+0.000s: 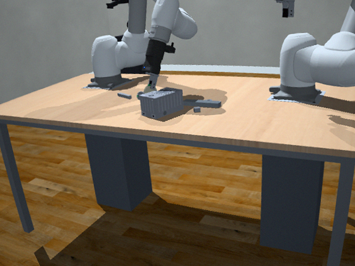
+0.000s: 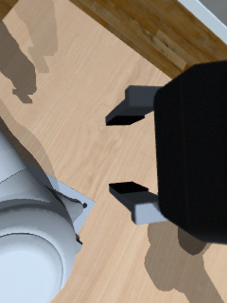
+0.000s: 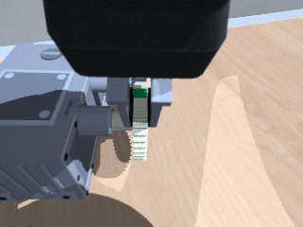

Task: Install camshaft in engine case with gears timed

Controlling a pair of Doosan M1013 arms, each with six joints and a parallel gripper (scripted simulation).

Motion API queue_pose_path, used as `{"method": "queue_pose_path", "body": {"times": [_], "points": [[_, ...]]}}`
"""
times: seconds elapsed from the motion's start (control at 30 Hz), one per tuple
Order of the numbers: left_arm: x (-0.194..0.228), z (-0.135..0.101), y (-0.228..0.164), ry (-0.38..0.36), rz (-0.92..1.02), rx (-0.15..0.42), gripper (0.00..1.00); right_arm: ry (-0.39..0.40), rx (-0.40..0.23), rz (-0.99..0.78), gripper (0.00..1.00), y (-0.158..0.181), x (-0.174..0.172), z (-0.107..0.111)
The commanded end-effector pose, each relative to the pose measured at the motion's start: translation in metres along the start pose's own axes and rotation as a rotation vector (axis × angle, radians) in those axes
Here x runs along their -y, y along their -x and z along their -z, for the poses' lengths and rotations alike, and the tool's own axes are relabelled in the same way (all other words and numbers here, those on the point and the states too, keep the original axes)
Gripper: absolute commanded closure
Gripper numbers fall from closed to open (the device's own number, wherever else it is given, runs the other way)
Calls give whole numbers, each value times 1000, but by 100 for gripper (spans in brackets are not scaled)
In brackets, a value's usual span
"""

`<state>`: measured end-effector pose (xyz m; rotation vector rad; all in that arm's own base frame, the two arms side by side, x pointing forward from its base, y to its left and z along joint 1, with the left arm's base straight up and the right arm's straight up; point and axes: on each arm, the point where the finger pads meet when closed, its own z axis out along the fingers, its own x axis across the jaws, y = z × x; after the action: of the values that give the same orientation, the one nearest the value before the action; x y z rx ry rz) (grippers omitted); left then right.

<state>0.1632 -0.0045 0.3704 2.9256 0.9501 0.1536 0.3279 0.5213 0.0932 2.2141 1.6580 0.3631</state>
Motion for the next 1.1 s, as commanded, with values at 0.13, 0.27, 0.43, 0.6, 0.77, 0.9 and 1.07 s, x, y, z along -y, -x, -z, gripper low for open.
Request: {"method": "queue_pose_path", "body": {"times": [0.13,0.27,0.43,0.6,0.77,0.9,1.07], "points": [[0,0,0,0,0,-1,0,-5,-2,-1,71,-4,2,3],[0,0,0,0,0,-1,0,-5,-2,-1,71,-4,2,3],[0,0,0,0,0,-1,0,-5,-2,-1,71,-4,2,3],[0,0,0,0,0,-1,0,-5,-2,-1,36,-4,2,3],[0,0,0,0,0,-1,0,-5,-2,-1,36,-4,3,3],[0,0,0,0,0,-1,0,-5,-1,-1,36,-4,3,3],[0,0,0,0,0,-1,0,-5,-1,-1,36,-4,3,3]]}}
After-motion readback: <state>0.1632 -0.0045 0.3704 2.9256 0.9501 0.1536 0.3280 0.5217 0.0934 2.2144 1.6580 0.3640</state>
